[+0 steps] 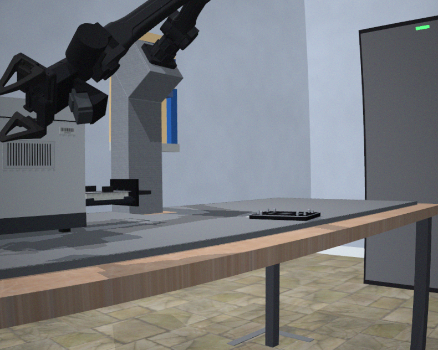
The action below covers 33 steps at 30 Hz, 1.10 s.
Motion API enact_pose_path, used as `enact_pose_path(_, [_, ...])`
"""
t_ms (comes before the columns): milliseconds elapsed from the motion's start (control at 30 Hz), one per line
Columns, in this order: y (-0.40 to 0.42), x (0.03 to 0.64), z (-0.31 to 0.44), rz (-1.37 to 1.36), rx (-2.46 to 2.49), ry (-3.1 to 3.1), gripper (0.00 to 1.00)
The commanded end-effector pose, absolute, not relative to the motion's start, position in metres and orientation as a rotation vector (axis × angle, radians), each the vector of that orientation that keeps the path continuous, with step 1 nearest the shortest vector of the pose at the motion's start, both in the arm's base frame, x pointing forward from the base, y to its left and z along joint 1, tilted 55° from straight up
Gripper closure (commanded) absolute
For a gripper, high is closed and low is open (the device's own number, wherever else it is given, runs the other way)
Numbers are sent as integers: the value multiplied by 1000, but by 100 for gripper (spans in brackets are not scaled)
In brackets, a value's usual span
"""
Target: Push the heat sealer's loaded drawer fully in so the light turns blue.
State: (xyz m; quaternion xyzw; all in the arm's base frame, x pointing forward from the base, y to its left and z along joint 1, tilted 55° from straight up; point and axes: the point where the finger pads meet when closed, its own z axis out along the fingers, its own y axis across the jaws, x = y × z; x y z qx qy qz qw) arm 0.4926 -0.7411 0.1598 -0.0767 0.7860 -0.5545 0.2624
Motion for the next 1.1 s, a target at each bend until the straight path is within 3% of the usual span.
enact_pose_path(0, [-745,488,167,-1512,-198,2120,0])
enact_pose_path(533, [-745,488,167,-1512,-198,2120,0])
enact_pose_path(567, [-731,509,194,-1475,-193,2093,55])
enact_pose_path(800, [-708,522,192,-1295,-128,2170,55])
enact_pose_path(1067, [-684,527,135,-1203,-119,2257,55])
